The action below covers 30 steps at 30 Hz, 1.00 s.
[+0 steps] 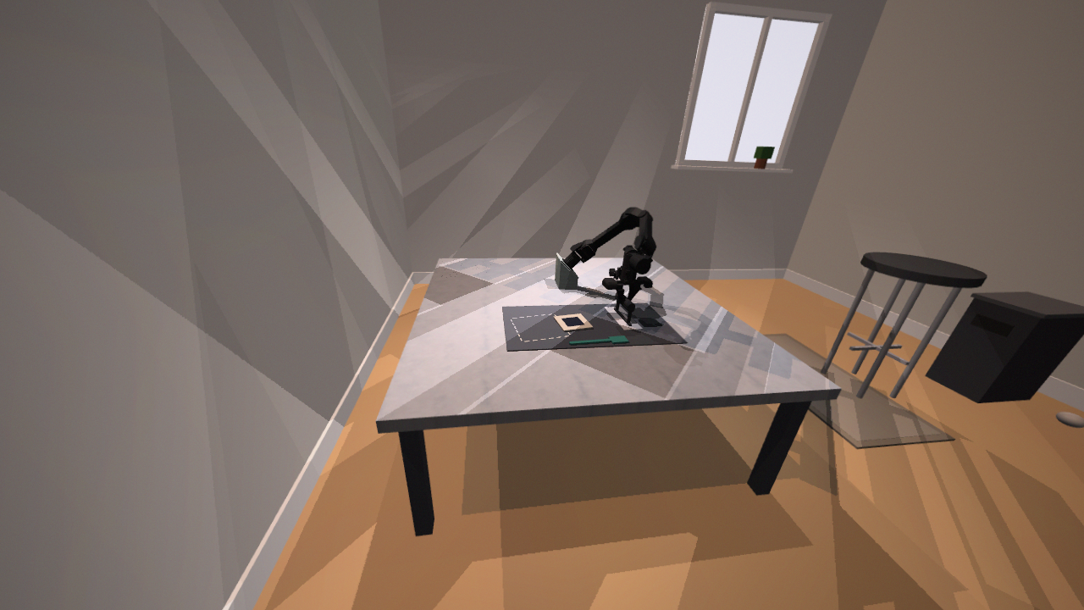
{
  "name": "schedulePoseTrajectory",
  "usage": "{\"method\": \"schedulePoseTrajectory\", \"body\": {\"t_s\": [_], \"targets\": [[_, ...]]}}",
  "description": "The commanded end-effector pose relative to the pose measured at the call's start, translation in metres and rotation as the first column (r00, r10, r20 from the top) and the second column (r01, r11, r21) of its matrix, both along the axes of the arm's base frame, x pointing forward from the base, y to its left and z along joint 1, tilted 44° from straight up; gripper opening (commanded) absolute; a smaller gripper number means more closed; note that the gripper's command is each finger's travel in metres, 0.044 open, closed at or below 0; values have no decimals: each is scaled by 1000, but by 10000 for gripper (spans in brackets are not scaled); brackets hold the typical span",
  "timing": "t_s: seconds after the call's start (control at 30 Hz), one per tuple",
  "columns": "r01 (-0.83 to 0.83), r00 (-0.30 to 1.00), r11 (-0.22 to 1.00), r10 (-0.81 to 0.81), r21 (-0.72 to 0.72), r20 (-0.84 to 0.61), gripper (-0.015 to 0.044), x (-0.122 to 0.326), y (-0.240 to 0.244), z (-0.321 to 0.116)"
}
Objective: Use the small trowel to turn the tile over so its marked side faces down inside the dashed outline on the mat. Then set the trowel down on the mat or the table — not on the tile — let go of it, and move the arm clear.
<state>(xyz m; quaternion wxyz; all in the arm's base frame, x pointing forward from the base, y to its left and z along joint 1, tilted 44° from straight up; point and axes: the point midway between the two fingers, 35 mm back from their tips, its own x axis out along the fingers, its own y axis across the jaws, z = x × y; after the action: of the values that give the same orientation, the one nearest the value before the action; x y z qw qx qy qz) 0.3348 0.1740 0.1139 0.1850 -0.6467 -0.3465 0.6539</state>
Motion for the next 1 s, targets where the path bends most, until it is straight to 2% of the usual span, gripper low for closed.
{"method": "schedulePoseTrajectory", "body": {"t_s": [0.0,0.2,0.5,0.97], "targets": [[3,1000,1000,-3,-1,0,130,1,0,-1],[-11,1000,1000,11,1,14,130,1,0,-1],[-199,962,980,194,6,194,130,1,0,-1],[-473,771,880,443,-55,458,130,1,0,0]]}}
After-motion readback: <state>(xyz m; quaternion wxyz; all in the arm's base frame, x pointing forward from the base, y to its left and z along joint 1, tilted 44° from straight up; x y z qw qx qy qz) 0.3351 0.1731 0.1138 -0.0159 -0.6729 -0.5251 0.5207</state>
